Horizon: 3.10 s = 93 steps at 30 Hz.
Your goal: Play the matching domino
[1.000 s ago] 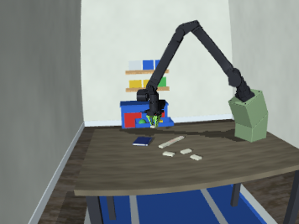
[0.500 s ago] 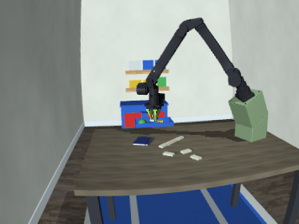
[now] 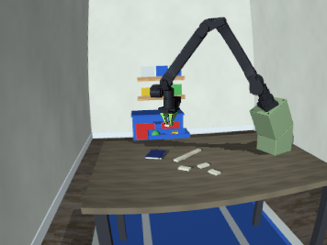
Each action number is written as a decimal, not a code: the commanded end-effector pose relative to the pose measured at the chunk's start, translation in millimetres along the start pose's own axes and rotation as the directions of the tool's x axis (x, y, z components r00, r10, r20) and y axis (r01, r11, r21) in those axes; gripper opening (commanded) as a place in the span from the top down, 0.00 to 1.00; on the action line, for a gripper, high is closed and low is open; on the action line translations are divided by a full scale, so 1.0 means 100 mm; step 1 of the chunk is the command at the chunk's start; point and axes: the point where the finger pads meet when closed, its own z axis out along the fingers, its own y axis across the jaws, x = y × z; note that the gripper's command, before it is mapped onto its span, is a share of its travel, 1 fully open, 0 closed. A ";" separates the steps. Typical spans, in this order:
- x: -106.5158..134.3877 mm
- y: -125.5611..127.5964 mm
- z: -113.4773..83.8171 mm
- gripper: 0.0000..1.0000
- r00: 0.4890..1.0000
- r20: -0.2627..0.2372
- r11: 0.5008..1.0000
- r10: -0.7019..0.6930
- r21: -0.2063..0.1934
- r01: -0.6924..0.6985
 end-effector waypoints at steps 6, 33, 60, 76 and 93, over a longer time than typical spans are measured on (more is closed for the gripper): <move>-0.13 -0.33 -0.11 0.79 0.962 0.001 0.961 -0.275 -0.019 0.275; -0.45 -1.25 -0.19 0.79 0.635 0.000 0.635 -0.772 -0.021 0.772; -0.58 -1.64 -0.11 0.79 -0.132 -0.009 -0.132 -0.991 -0.041 0.990; -0.59 -1.67 -0.08 0.79 -0.506 0.003 -0.505 -0.863 -0.047 0.862; -0.60 -1.69 -0.06 0.79 -0.832 0.017 -0.832 -0.555 -0.034 0.554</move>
